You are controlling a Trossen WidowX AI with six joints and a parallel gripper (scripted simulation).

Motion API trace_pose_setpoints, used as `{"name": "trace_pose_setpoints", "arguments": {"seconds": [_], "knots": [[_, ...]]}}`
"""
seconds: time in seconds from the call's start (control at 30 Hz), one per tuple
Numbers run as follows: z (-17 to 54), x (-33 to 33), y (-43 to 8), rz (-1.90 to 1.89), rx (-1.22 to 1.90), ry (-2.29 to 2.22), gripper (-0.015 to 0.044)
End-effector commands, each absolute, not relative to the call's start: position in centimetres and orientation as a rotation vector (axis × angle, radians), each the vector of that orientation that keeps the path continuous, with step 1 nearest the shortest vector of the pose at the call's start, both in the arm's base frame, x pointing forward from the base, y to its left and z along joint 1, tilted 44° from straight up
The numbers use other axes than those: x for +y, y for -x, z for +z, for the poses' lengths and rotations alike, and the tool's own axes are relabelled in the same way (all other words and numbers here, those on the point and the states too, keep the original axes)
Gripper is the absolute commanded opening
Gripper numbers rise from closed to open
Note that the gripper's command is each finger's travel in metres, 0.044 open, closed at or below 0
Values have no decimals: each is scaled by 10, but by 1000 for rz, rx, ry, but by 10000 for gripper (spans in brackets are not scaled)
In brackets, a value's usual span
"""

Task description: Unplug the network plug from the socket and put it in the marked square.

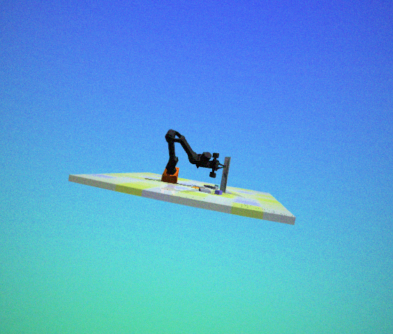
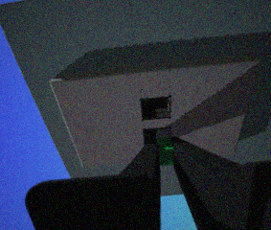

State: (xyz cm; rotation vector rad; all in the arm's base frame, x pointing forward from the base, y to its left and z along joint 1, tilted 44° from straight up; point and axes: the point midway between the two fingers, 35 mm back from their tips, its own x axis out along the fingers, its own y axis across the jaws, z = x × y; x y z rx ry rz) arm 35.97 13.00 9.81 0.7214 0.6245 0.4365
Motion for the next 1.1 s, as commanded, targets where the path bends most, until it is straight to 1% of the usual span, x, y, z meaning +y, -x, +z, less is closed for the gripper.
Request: {"name": "trace_pose_setpoints", "arguments": {"seconds": [0.0,1.07], "knots": [[99,128,-357,432,624,-724,0],[102,121,-343,432,625,-724,0]]}}
